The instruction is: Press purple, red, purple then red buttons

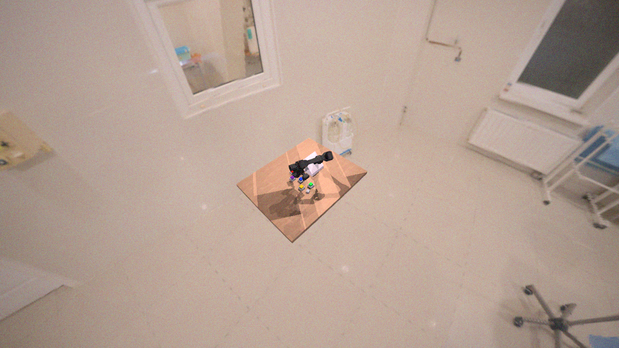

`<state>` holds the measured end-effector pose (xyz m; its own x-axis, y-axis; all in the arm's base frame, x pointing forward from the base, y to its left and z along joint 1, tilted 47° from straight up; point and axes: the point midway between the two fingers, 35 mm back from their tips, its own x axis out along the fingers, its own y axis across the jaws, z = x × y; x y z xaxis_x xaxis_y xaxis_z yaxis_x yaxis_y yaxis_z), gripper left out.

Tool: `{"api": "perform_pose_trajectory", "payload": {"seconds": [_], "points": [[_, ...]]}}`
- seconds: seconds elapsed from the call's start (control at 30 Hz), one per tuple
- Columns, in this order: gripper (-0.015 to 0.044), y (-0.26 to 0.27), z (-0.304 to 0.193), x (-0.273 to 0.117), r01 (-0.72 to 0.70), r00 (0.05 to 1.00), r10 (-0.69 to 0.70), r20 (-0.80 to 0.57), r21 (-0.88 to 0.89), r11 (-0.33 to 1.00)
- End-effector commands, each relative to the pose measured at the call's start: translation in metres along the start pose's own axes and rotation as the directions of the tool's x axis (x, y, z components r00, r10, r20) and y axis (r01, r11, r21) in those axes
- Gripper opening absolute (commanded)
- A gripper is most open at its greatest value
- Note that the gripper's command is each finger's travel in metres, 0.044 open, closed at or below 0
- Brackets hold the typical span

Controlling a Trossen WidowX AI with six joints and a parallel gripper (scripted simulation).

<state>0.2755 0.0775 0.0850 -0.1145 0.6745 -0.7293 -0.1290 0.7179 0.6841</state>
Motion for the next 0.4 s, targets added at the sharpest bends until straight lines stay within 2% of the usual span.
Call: {"api": "perform_pose_trajectory", "payload": {"seconds": [0.0, 0.13, 0.37], "points": [[0.04, 0.068, -0.017, -0.011, -0.031, 0.999, 0.031, -0.006, -0.003, 1.0], [0.04, 0.115, -0.04, -0.019, -0.059, 0.998, 0.058, -0.017, -0.012, 0.998], [0.04, 0.121, -0.044, -0.021, -0.063, 0.998, 0.062, -0.019, -0.013, 0.998]]}}
